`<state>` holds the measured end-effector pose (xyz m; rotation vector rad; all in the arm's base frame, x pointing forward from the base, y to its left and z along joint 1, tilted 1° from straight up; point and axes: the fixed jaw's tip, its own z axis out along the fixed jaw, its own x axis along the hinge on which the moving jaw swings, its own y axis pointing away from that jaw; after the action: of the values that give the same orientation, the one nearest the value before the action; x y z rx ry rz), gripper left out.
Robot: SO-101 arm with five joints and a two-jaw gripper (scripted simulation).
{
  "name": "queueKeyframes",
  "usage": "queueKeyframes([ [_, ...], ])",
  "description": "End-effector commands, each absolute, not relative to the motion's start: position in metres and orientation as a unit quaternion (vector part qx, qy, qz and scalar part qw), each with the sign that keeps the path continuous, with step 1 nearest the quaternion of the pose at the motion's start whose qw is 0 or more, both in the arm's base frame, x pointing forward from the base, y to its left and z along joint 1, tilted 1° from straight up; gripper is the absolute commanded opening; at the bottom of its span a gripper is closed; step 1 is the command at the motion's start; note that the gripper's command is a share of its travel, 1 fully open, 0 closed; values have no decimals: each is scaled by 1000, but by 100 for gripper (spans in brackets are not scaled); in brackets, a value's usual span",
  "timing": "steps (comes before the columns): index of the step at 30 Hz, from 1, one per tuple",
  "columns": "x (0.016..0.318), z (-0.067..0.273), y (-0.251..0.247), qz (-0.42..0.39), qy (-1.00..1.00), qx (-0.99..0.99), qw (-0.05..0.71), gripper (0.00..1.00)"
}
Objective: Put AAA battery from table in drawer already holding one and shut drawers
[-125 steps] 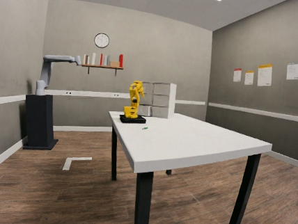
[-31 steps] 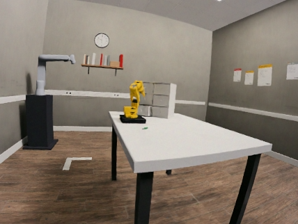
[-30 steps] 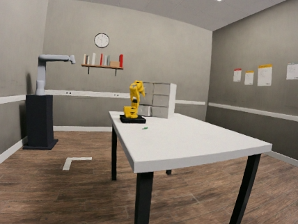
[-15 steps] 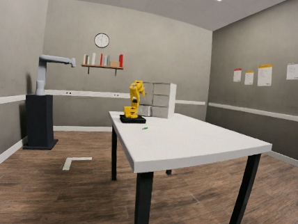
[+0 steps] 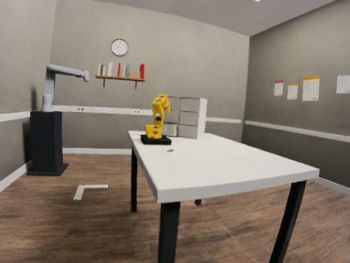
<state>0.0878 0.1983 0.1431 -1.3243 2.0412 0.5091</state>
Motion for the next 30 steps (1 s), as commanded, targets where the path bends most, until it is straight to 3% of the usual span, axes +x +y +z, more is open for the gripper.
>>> queueKeyframes([
  [1, 84, 133, 184, 179, 789, -505, 300, 21],
  [10, 62, 97, 137, 128, 815, -520, 221, 21],
  [15, 62, 97, 137, 128, 815, -520, 221, 21],
  [30, 53, 83, 167, 253, 738, -512, 358, 21],
])
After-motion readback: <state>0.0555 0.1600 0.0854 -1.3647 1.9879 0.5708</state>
